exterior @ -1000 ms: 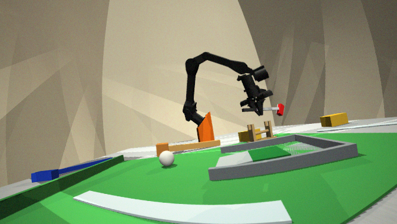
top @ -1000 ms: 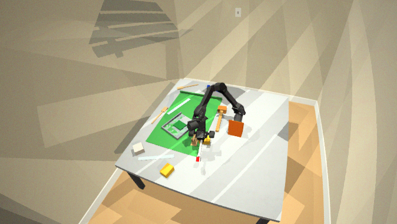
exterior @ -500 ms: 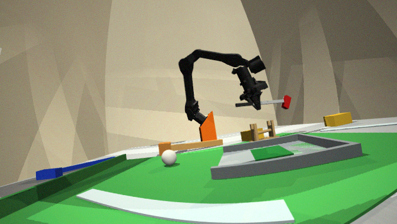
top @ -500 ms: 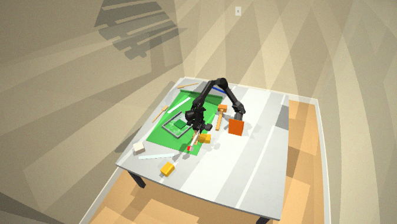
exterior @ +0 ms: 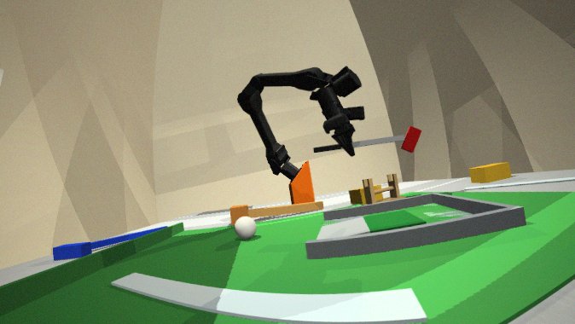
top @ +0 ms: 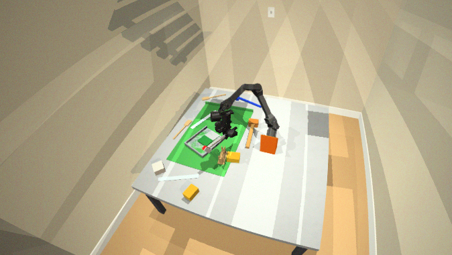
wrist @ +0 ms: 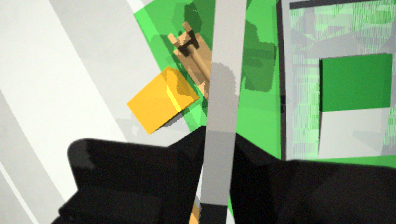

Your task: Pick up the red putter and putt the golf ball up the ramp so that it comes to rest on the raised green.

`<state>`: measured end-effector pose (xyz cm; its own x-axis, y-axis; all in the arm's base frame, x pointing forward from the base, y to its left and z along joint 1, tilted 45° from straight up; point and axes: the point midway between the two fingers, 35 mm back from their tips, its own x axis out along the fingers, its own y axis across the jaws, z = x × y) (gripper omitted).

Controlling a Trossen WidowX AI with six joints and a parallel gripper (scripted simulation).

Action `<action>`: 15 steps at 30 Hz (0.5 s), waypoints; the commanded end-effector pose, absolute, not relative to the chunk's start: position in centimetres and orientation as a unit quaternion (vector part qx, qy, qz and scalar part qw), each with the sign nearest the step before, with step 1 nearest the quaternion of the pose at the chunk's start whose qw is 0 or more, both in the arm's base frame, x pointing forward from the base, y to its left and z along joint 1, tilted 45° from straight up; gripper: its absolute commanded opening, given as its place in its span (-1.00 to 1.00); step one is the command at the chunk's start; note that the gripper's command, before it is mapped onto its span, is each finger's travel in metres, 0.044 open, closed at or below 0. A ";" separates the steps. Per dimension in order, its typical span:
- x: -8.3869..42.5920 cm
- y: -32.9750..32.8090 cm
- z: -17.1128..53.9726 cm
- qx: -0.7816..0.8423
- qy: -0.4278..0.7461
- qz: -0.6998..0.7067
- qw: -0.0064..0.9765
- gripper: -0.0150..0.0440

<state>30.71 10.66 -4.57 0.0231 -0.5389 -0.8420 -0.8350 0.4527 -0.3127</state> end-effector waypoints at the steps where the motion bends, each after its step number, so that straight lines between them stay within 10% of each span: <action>1: 31.3 8.3 -2.1 -0.468 0.691 0.087 0.544 -0.49; 15: 31.5 0.6 4.8 -0.350 0.686 -0.096 0.630 -0.49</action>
